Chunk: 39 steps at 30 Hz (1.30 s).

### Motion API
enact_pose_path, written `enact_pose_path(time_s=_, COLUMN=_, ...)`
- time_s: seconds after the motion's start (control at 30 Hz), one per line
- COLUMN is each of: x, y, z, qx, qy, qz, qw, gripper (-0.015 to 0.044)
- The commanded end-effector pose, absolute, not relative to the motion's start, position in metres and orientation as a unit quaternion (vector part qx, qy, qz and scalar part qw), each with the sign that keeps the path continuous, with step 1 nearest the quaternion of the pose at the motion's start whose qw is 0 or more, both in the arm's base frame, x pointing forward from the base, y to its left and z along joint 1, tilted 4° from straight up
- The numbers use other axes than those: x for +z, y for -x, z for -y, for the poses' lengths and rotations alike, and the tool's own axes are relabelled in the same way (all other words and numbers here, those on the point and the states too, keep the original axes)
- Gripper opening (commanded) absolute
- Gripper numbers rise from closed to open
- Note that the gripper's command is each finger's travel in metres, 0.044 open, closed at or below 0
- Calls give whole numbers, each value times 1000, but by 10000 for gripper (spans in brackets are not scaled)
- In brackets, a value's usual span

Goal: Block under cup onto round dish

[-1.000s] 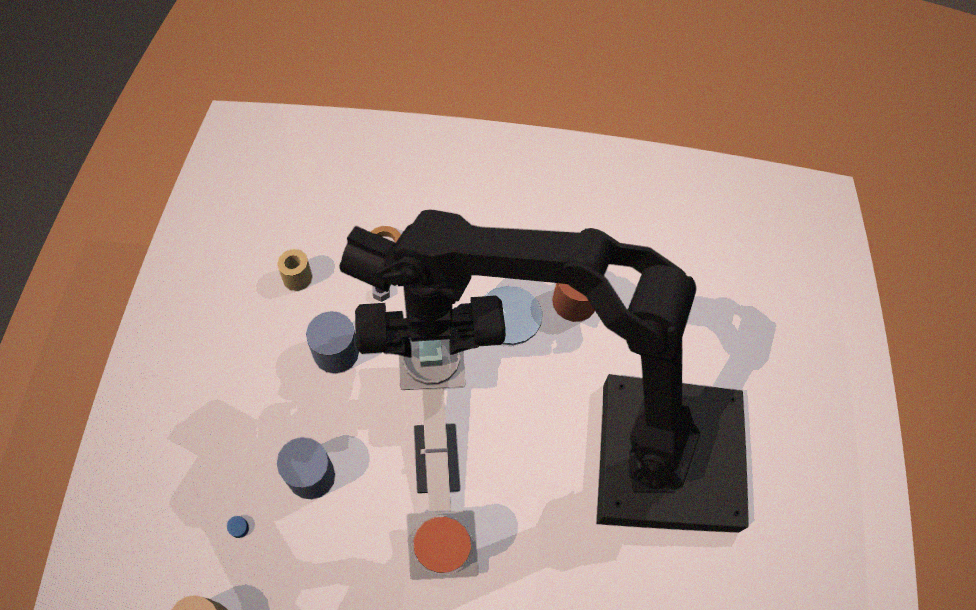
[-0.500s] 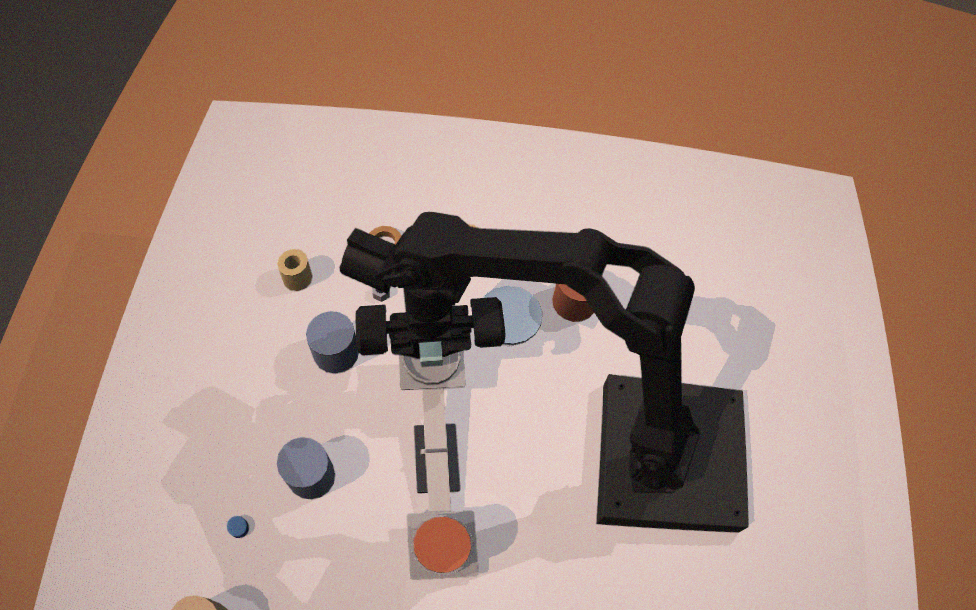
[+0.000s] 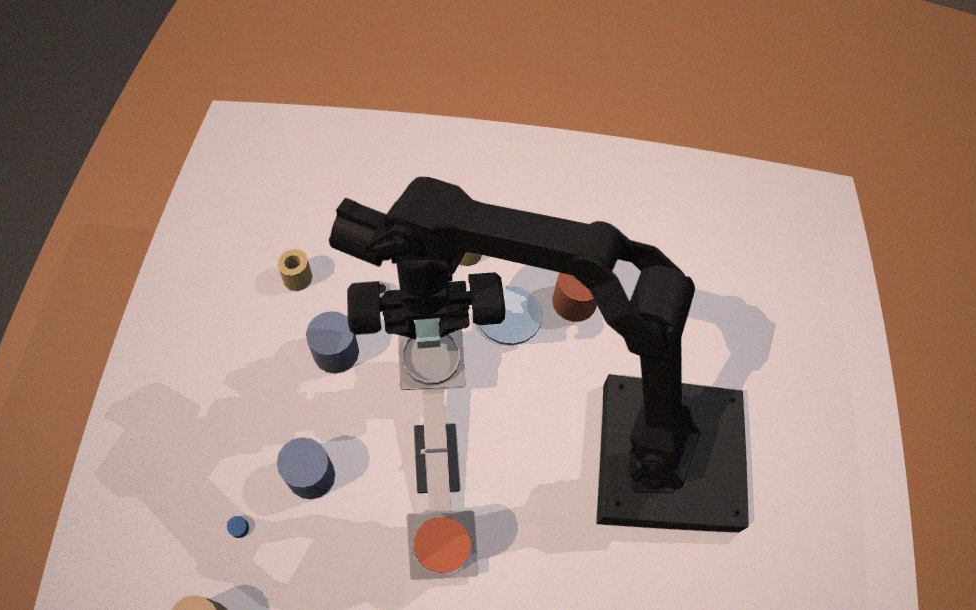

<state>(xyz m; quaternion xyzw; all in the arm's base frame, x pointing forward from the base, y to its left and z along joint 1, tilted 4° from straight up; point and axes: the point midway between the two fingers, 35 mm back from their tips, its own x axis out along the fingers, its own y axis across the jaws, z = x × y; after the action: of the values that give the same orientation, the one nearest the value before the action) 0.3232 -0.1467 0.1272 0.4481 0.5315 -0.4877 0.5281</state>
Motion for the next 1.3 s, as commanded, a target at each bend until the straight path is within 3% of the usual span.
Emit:
enact_pose_path(time_s=0.0, x=153, y=-323, z=145, qx=-487, qy=-452, qz=-526, qw=531, gripper=0)
enact_pose_path(time_s=0.37, x=157, y=-315, z=156, qx=-487, qy=-451, qz=-526, qw=531, gripper=0)
enact_pose_path(time_s=0.93, x=73, y=-205, z=258, qx=-491, qy=-447, qz=-526, qw=531, gripper=0)
enact_pose_path(time_s=1.27, x=63, y=-204, z=260, qx=-492, qy=-447, qz=-526, qw=531, gripper=0)
